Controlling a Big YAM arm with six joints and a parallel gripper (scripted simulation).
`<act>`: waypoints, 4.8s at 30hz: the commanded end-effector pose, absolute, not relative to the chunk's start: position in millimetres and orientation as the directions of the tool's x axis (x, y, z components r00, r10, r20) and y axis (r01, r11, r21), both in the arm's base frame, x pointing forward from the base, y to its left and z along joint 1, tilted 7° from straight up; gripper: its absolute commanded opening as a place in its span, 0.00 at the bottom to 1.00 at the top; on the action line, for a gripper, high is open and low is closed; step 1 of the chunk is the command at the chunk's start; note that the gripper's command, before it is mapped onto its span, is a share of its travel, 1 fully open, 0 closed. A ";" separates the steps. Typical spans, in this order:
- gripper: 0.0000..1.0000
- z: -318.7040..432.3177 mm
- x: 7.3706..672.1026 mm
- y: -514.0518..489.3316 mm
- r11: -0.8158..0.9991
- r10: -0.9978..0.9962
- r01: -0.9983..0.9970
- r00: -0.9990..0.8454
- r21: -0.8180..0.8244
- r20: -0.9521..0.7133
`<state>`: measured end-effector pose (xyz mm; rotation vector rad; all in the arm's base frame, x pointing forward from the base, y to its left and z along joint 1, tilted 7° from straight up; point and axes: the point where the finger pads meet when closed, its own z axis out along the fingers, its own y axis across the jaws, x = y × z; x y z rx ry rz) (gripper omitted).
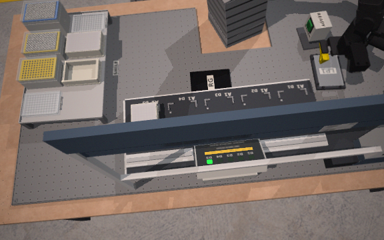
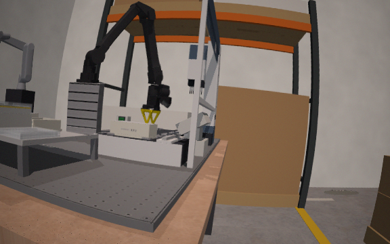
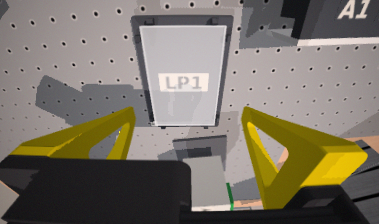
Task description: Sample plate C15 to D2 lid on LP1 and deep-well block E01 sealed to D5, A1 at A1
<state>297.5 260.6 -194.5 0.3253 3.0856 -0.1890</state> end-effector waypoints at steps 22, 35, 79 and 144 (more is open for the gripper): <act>1.00 -143.0 301.8 280.5 0.975 0.200 0.206 -0.977 -0.085 -0.068; 1.00 -125.4 299.3 280.8 0.975 0.200 0.206 -0.978 -0.088 -0.066; 1.00 -49.7 309.9 302.0 0.977 0.202 0.207 -0.976 -0.056 -0.085; 1.00 28.1 304.2 308.6 0.977 0.200 0.205 -0.976 -0.058 -0.083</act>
